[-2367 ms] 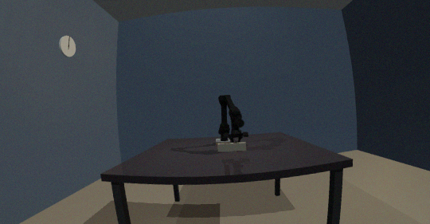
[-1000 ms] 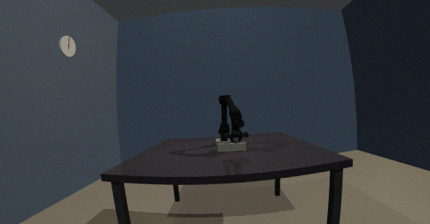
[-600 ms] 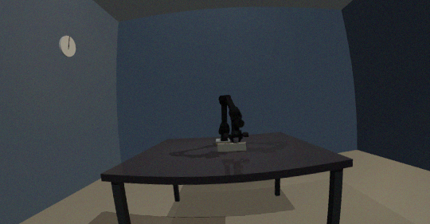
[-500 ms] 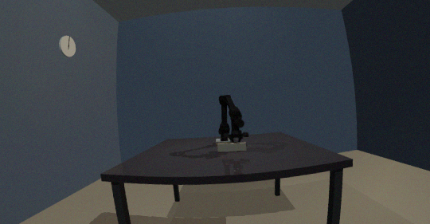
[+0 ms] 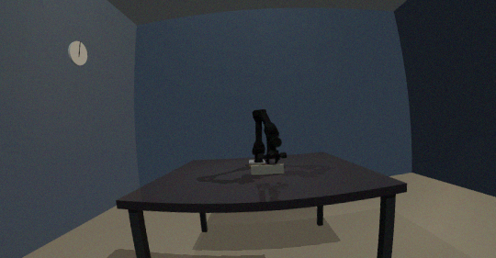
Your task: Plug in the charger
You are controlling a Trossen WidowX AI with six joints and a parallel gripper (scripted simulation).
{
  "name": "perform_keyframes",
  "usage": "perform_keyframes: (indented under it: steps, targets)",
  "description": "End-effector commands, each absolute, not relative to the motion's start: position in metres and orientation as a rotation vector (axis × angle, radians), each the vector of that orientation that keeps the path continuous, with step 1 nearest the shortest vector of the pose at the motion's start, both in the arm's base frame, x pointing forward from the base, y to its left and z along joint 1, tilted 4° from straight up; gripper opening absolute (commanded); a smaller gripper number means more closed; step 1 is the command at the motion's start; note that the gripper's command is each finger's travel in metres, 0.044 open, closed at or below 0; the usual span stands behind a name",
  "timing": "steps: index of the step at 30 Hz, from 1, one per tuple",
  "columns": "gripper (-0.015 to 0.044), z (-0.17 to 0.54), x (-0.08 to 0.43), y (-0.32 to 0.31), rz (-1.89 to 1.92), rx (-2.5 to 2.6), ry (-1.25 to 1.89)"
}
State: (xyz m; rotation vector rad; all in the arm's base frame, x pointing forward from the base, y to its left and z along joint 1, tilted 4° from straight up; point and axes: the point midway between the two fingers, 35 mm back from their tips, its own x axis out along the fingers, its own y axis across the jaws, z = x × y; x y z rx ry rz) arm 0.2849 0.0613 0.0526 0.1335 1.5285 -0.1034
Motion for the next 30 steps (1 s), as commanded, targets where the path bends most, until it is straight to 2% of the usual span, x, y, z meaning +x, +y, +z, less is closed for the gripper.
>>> perform_keyframes:
  steps: [1, 30]
  targets:
    - [0.0000, 0.053, 0.286, 0.062, -0.096, 0.133, 1.530]
    - [0.0000, 0.055, 0.297, 0.060, -0.096, 0.133, 1.529]
